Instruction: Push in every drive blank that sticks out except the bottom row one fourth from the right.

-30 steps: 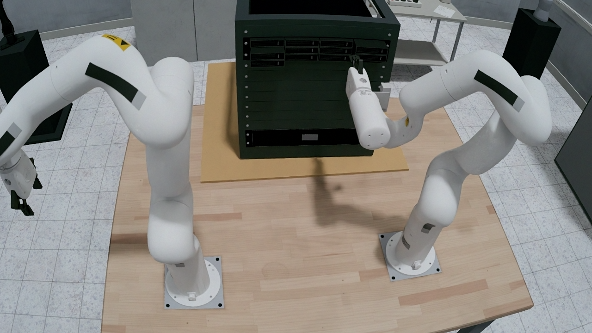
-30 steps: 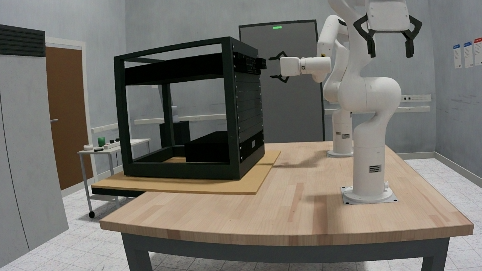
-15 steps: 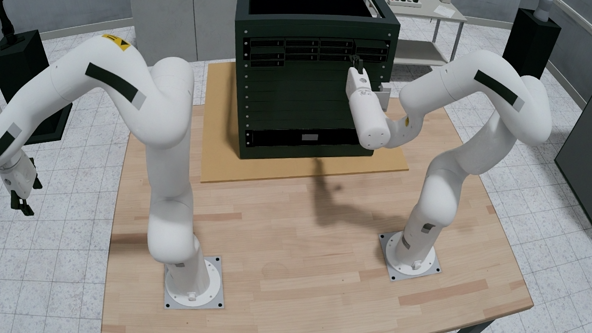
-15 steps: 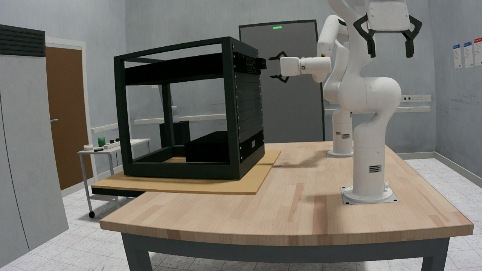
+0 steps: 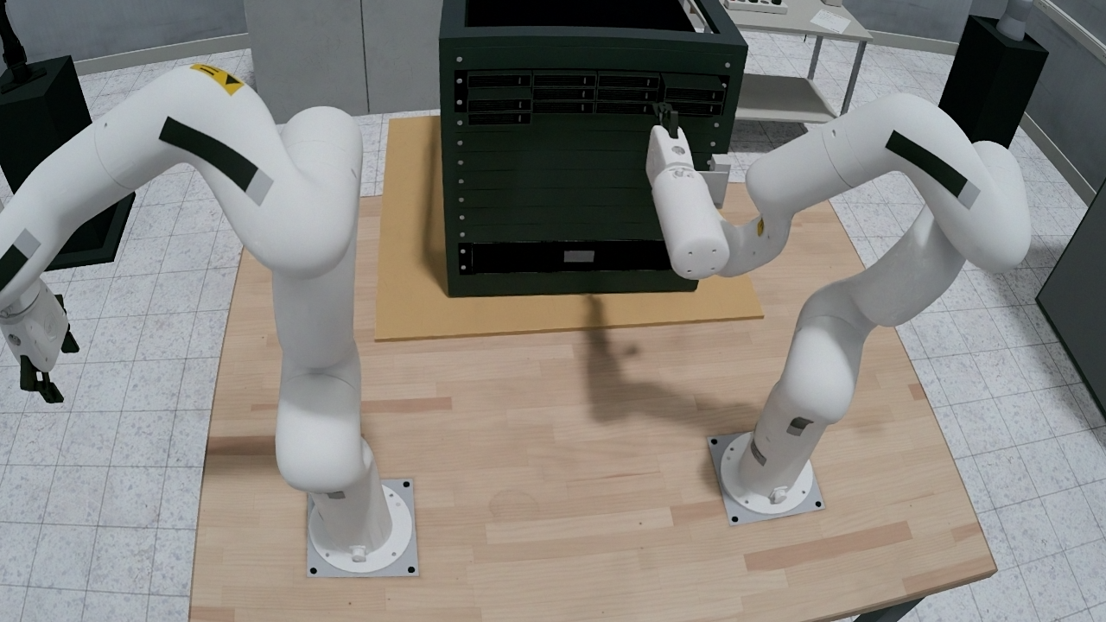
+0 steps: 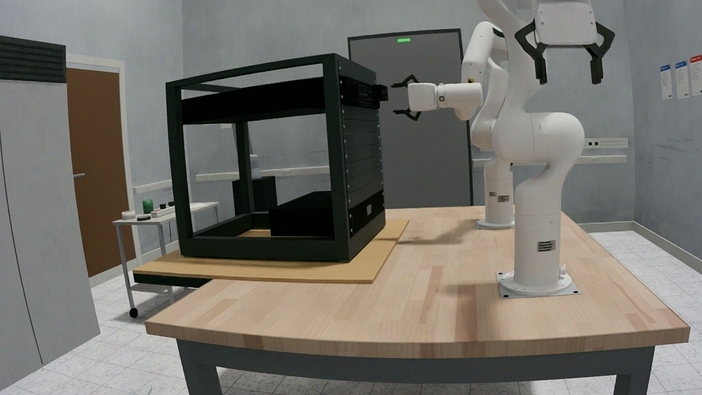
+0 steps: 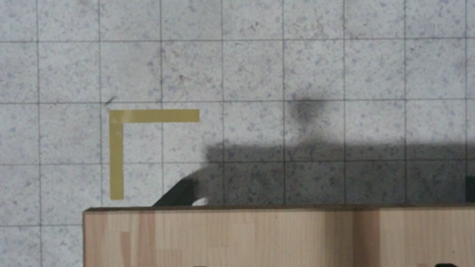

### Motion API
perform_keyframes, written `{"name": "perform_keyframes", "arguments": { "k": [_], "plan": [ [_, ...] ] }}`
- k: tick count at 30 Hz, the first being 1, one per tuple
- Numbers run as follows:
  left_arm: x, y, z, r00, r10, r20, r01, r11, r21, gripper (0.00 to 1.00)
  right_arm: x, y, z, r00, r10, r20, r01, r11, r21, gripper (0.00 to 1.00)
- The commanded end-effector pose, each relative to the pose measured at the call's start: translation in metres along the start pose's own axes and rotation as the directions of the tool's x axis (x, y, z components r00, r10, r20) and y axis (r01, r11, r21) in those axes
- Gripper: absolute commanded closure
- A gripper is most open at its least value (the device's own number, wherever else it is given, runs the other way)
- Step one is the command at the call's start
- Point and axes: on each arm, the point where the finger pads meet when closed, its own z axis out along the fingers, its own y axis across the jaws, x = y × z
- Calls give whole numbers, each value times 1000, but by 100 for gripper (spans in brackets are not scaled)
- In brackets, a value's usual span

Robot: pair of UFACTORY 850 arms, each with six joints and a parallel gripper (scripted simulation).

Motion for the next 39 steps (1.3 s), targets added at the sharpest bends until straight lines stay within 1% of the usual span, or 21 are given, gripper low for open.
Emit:
{"name": "perform_keyframes", "arguments": {
  "k": [1,24,33,39],
  "plan": [
    [0,0,-1,1000,0,-2,0,1000,0,0,0,-1,0,1000,1,0,-1,1000,1,0],
    [0,0,-1,1000,0,-2,0,1000,0,0,-2,-1,0,1000,1,0,-1,1000,1,0],
    [0,0,-1,1000,0,-2,0,1000,0,0,-9,0,0,1000,1,0,-1,1000,1,0],
    [0,0,-1,1000,0,-2,0,1000,0,0,-22,1,0,1000,1,0,-1,1000,1,0]
  ]
}}
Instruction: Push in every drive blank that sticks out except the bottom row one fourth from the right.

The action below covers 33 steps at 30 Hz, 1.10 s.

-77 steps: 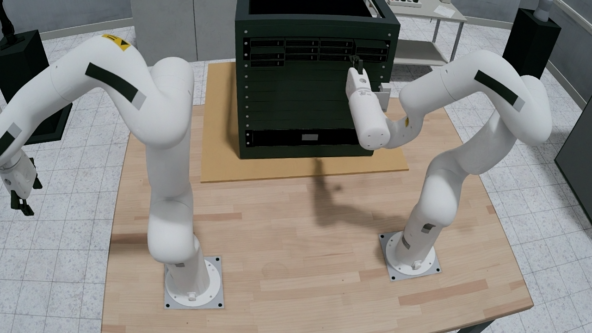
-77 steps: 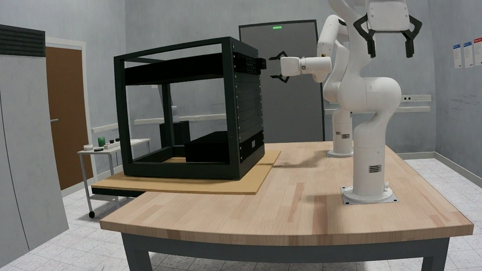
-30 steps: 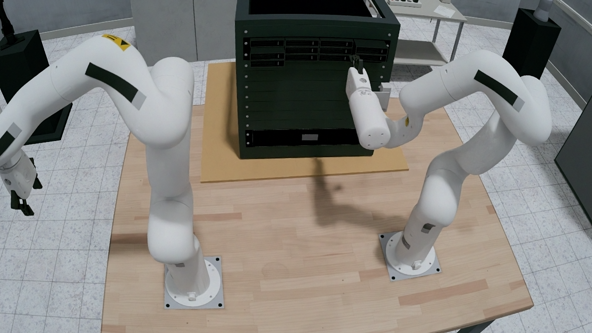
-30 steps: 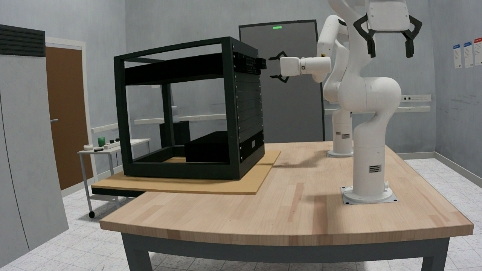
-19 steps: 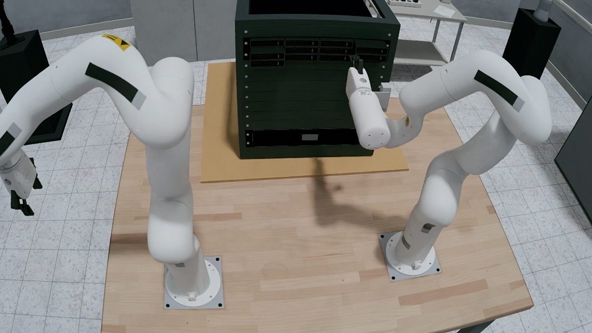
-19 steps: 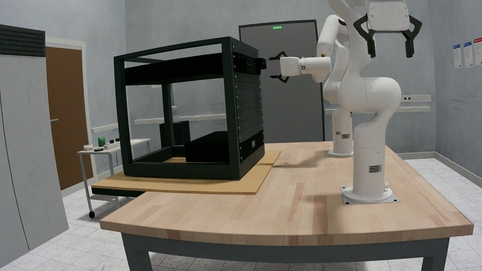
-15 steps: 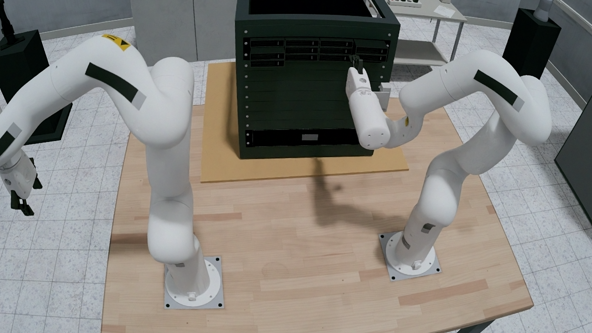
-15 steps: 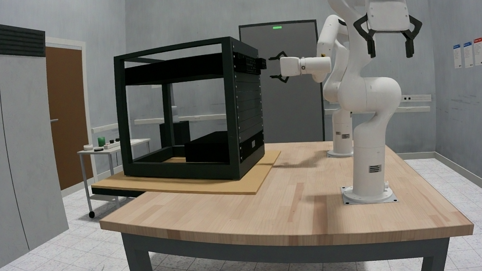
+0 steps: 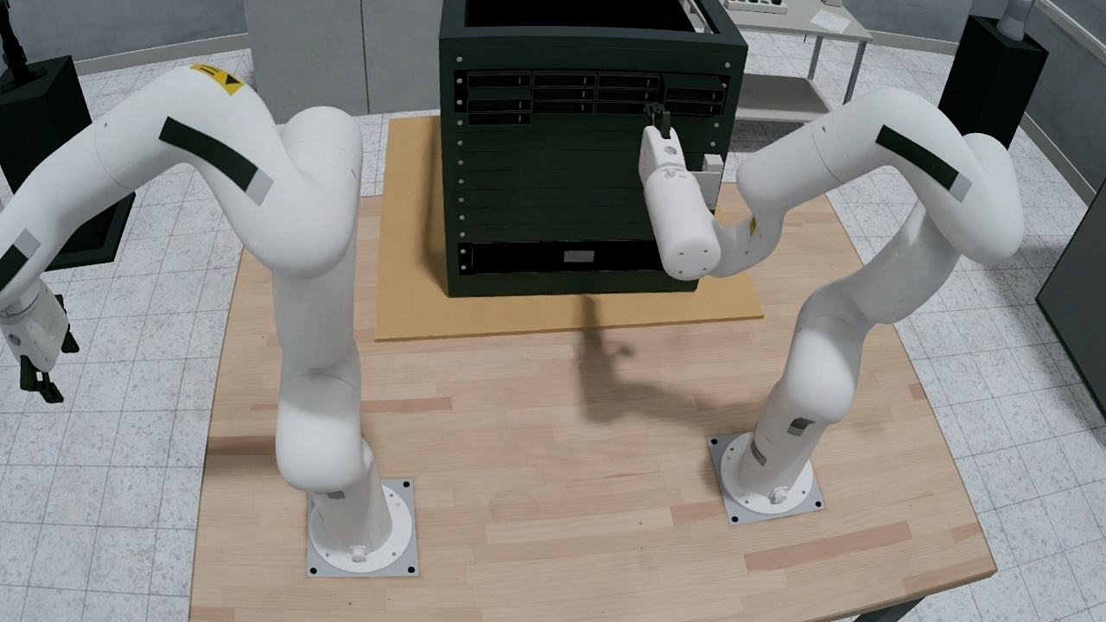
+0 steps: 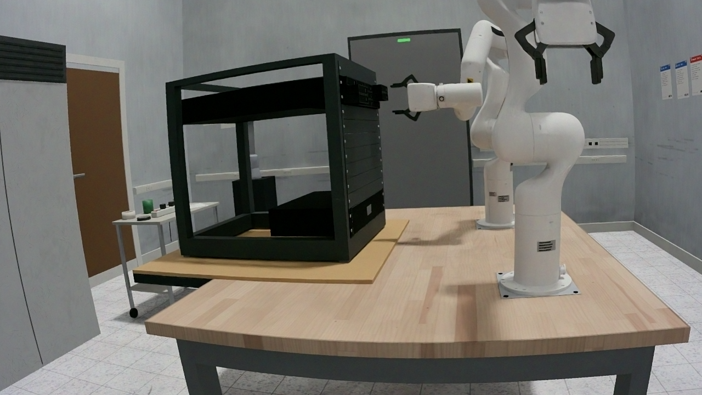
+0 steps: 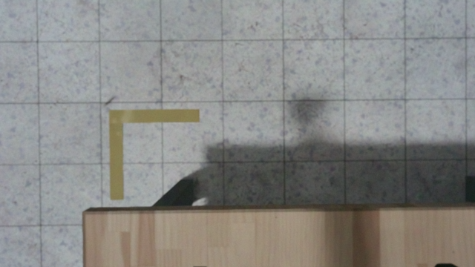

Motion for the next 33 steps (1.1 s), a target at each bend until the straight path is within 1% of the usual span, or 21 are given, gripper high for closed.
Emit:
{"name": "perform_keyframes", "arguments": {
  "k": [1,9,11,12,19,26,28,33],
  "plan": [
    [0,0,-1,1000,0,-2,0,1000,0,0,-12,0,0,1000,1,0,-1,1000,1,0],
    [0,0,-1,1000,0,-2,0,1000,0,0,-41,3,0,1000,1,0,-1,1000,1,0],
    [0,0,-1,1000,0,-2,0,1000,0,0,-41,3,0,1000,1,0,-1,1000,1,0],
    [0,0,-1,1000,0,-2,0,1000,0,0,-45,3,0,1000,1,0,-1,1000,1,0],
    [0,0,-1,1000,0,-2,0,1000,0,0,-81,6,0,1000,1,0,-1,1000,1,0],
    [0,0,-1,1000,0,-2,0,1000,0,0,-125,10,0,1000,1,0,-1,1000,1,0],
    [0,0,-1,1000,0,-2,0,1000,0,0,-125,10,0,1000,1,0,-1,1000,1,0],
    [0,0,-1,1000,0,-2,0,1000,0,0,-159,13,0,1000,1,0,-1,1000,1,0]
  ]
}}
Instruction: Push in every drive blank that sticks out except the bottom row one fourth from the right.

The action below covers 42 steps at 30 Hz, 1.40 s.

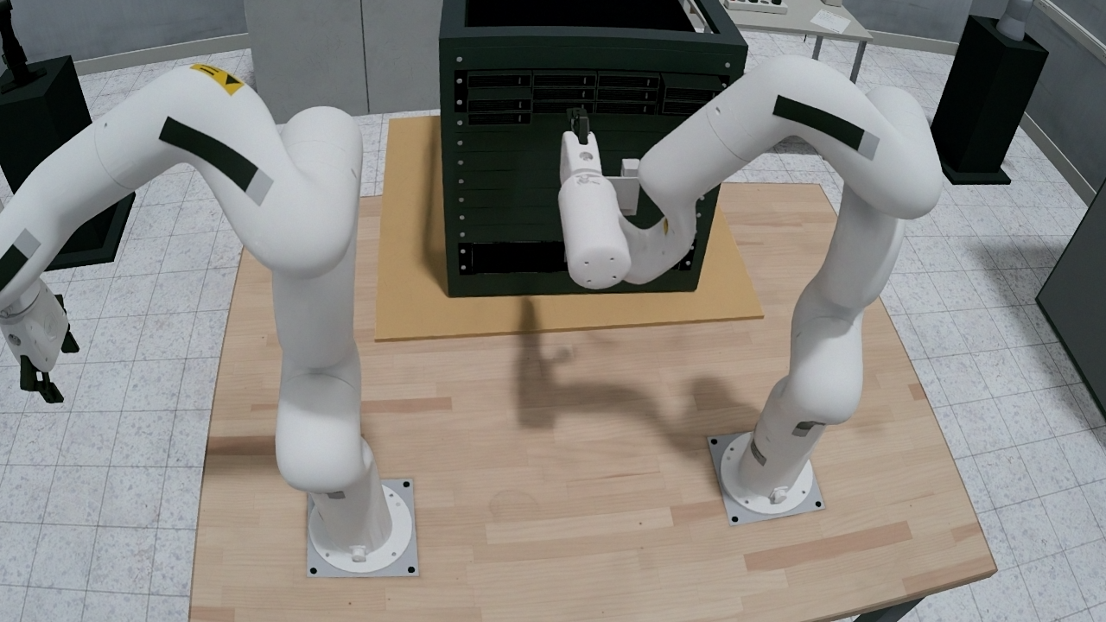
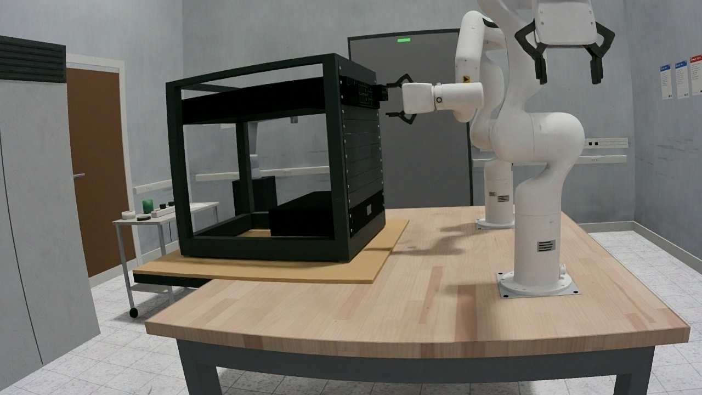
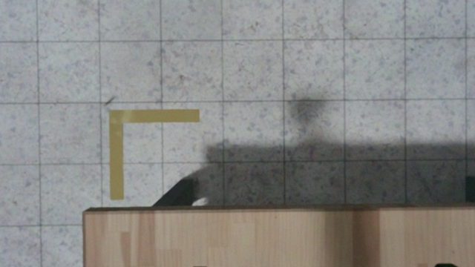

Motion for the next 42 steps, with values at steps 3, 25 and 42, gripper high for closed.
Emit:
{"name": "perform_keyframes", "arguments": {
  "k": [3,25,42],
  "plan": [
    [0,0,-1,1000,0,-2,0,1000,0,0,-52,3,2,1000,2,-4,-2,1000,1,0],
    [0,0,-1,1000,0,-2,0,1000,0,0,-156,12,3,1000,2,-4,-2,1000,1,0],
    [0,0,-1,1000,0,-2,0,1000,0,0,-187,14,3,1000,2,-4,-2,1000,1,0]
  ]
}}
